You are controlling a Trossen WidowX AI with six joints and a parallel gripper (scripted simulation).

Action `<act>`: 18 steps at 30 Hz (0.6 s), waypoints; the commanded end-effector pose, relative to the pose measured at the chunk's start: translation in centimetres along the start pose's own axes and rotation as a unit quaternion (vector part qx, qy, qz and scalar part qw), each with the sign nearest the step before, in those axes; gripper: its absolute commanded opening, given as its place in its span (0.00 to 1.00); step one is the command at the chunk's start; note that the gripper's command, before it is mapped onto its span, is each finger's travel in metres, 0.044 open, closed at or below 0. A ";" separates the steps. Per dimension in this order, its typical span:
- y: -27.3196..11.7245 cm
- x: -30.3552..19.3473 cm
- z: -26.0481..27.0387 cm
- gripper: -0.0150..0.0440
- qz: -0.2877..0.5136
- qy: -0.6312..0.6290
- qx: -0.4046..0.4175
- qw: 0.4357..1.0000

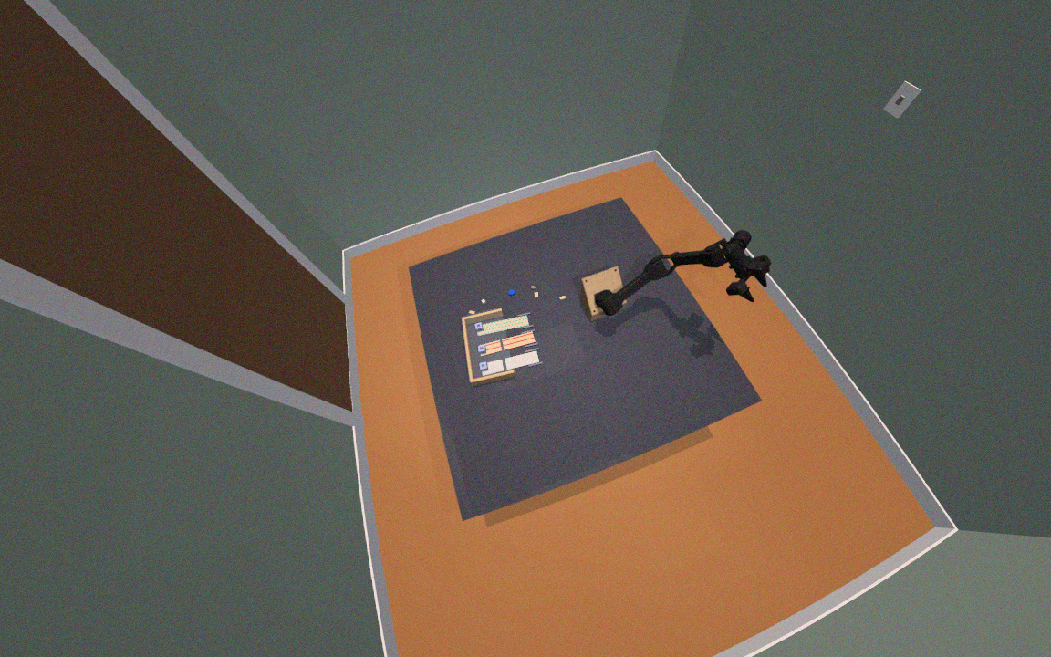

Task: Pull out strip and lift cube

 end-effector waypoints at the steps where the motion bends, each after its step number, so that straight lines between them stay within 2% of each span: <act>1: 0.0 0.1 -0.1 0.93 0.000 0.000 -0.001 1.000; 6: 1.4 2.1 -4.1 0.93 -0.011 0.014 -0.024 1.000; 18: 3.4 7.1 -22.6 0.93 -0.050 0.071 -0.145 0.986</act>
Point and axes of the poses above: the point midway between the two fingers, 35 mm back from their tips, its own y axis out along the fingers, its own z axis across the jaws, x = y × z, the point moved 5 cm from there along -y, back along the fingers, and after that the axes turned 1 degree about y, right-handed, at the moved point
